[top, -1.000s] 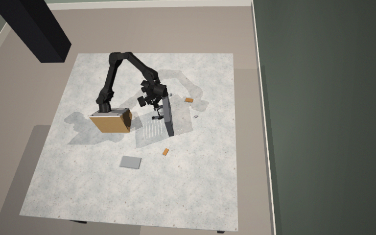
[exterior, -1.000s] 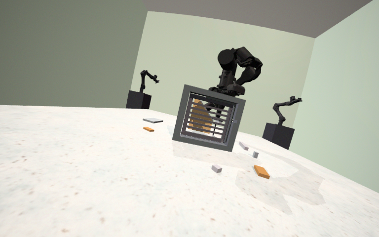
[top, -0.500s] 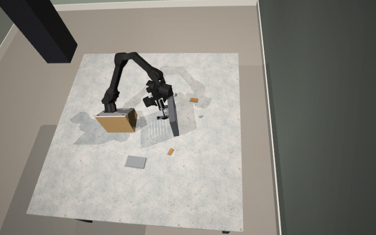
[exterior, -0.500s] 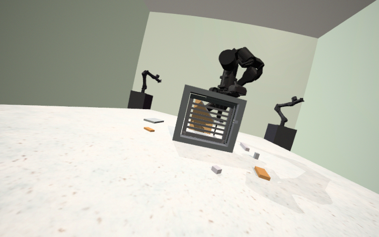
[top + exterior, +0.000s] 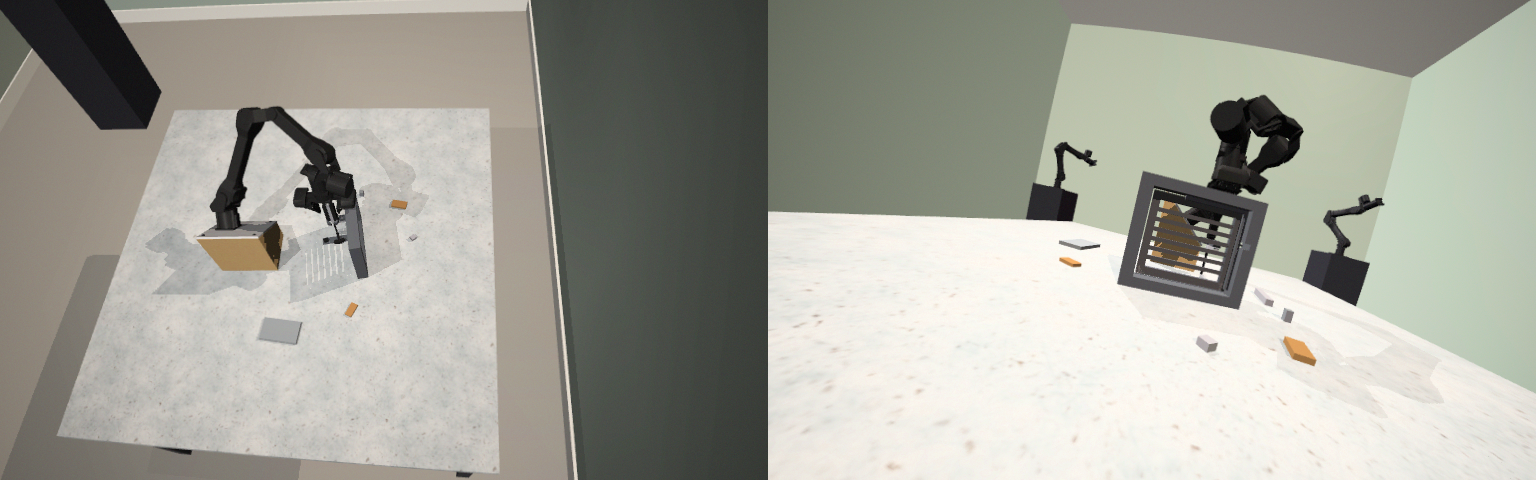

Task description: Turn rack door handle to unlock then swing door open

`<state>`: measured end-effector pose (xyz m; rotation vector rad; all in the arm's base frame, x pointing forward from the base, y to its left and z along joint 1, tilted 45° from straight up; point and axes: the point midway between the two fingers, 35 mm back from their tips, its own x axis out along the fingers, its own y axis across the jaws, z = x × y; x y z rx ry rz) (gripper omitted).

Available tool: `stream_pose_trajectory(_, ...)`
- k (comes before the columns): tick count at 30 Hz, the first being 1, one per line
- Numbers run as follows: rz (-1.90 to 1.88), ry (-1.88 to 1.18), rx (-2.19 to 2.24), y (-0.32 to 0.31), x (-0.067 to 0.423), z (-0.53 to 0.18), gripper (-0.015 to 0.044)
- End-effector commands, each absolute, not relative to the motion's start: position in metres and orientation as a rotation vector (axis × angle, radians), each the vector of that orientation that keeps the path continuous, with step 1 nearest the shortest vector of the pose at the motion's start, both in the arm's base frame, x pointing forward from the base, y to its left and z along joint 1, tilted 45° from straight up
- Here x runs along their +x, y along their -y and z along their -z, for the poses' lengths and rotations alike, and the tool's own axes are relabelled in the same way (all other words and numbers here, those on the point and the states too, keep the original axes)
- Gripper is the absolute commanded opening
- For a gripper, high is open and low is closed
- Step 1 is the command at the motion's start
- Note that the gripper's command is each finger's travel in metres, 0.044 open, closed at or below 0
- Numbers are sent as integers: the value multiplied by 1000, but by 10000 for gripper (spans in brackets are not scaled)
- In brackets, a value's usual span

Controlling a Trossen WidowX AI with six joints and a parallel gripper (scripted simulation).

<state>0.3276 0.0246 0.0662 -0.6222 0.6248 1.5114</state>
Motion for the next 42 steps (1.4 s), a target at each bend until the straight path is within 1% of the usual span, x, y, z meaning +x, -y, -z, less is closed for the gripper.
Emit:
stream_pose_trajectory(1, -1435, -745, -493, -25, 329, -66, 286)
stream_pose_trajectory(22, -868, -1348, 315, -25, 329, -66, 286)
stream_pose_trajectory(42, -131, -1699, 1070, -25, 329, -66, 286)
